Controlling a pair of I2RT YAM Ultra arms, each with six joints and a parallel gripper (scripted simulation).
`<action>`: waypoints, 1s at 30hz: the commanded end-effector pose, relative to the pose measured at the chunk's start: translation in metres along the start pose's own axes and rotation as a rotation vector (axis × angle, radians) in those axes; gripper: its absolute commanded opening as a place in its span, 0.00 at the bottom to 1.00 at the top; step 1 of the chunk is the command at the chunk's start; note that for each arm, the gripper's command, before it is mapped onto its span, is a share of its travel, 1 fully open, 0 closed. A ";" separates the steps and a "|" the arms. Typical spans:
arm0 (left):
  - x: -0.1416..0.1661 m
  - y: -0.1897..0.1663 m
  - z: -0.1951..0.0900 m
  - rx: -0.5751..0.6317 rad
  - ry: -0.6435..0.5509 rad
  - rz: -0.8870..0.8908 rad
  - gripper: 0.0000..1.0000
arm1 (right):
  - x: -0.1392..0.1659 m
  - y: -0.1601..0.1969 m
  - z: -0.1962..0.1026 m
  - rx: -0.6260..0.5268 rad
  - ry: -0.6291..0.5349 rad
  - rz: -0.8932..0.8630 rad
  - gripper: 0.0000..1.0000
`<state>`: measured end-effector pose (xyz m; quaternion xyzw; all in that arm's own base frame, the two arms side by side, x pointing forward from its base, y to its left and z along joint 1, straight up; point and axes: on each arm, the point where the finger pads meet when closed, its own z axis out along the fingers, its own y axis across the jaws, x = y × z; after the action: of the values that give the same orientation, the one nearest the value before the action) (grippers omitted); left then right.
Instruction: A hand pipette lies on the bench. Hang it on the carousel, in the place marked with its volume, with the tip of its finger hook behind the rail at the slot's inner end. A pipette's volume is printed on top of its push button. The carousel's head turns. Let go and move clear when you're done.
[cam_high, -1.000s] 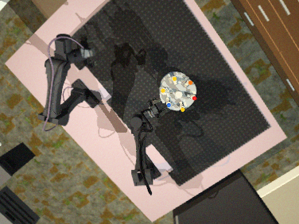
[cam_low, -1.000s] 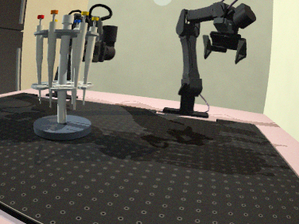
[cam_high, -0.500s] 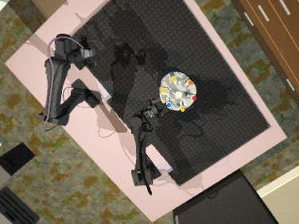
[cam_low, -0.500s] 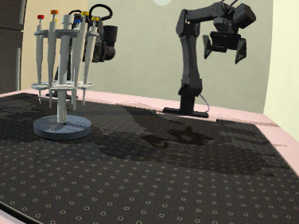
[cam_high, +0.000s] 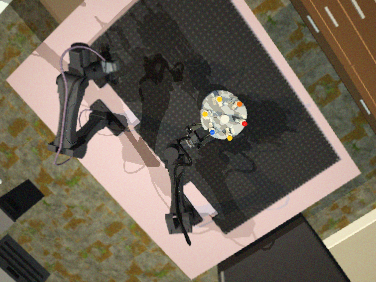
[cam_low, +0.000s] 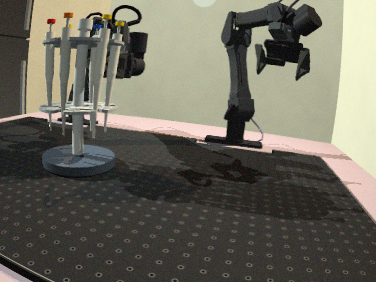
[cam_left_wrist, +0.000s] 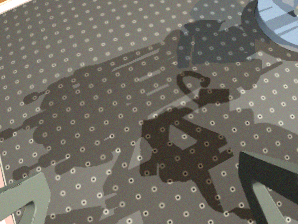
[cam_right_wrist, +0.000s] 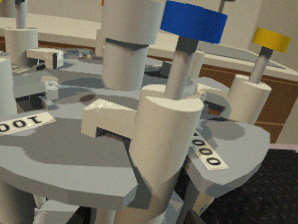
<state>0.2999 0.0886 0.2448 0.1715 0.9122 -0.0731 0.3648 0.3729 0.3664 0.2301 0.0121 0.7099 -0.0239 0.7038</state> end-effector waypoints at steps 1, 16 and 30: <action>-0.007 0.003 -0.004 -0.008 -0.029 0.016 1.00 | -0.030 0.000 0.002 -0.002 -0.031 0.065 0.50; -0.007 0.003 -0.004 -0.008 -0.029 0.016 1.00 | -0.017 -0.006 0.002 -0.182 -0.024 0.037 0.50; -0.007 0.003 -0.004 -0.008 -0.029 0.016 1.00 | -0.031 0.001 0.001 -0.198 -0.040 0.063 0.50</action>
<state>0.2999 0.0886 0.2448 0.1715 0.9122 -0.0731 0.3648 0.3736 0.3665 0.2333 -0.0516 0.7076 0.0455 0.7033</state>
